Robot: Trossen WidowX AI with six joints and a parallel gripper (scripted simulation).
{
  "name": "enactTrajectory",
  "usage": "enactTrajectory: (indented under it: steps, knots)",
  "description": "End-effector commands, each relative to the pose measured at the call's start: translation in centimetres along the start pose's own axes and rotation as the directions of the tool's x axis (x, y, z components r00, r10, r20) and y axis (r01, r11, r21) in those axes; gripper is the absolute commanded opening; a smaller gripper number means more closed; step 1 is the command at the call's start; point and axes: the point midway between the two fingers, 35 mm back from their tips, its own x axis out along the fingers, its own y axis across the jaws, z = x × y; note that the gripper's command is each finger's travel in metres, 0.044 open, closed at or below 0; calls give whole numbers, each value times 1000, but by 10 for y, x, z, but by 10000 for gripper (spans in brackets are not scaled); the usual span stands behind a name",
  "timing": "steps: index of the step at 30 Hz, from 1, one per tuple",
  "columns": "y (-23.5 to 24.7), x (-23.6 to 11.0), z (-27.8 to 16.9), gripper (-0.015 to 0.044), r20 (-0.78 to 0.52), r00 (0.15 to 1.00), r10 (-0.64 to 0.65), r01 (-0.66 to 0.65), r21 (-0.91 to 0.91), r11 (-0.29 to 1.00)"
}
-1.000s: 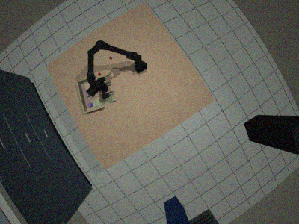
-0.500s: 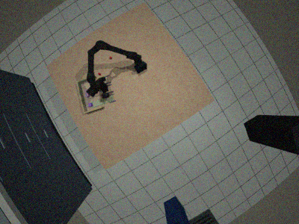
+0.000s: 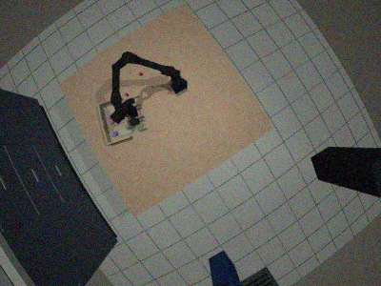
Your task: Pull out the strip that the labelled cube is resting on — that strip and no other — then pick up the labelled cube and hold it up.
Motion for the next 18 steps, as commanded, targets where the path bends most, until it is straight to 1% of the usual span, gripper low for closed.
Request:
enactTrajectory:
  steps: [1,18]
  knots:
    - [-1,2,0,0,0,1000,-6,6,-5,1000]
    - [-1,3,0,0,0,1000,-6,6,-5,1000]
